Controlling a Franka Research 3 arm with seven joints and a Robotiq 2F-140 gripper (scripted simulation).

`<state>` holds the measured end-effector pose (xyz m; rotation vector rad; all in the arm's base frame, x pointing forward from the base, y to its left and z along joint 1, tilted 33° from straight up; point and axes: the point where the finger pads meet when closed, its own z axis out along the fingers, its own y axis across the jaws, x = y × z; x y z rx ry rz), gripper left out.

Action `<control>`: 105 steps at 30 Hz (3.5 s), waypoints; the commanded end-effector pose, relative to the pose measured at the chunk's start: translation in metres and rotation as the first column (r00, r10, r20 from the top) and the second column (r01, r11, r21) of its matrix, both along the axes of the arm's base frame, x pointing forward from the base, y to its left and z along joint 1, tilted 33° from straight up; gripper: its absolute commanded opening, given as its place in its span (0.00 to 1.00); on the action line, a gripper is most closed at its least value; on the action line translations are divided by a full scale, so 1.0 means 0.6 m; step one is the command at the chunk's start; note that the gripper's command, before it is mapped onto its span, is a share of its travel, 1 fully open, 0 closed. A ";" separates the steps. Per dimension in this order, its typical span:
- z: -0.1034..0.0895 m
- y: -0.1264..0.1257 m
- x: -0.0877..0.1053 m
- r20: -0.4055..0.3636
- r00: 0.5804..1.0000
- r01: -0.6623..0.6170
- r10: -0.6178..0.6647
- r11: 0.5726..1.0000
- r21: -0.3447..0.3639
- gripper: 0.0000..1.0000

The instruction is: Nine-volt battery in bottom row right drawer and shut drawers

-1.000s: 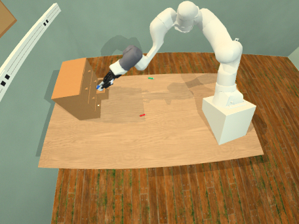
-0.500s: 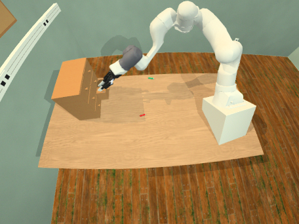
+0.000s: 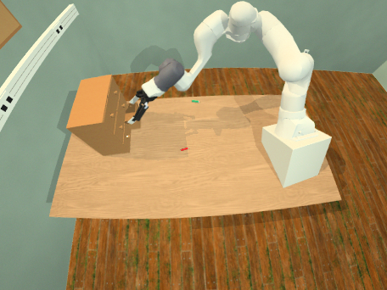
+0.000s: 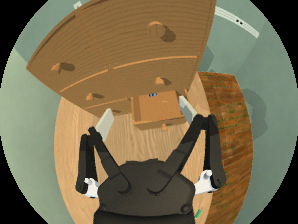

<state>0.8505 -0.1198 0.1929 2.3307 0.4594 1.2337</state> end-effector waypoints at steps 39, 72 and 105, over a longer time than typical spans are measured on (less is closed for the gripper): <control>0.025 0.005 -0.078 0.004 1.000 0.003 -0.003 1.000 0.002 1.00; 0.021 -0.015 -0.290 0.004 1.000 0.003 -0.003 1.000 0.002 1.00; 0.032 -0.009 -0.292 -0.132 0.987 0.091 -0.093 0.996 -0.017 1.00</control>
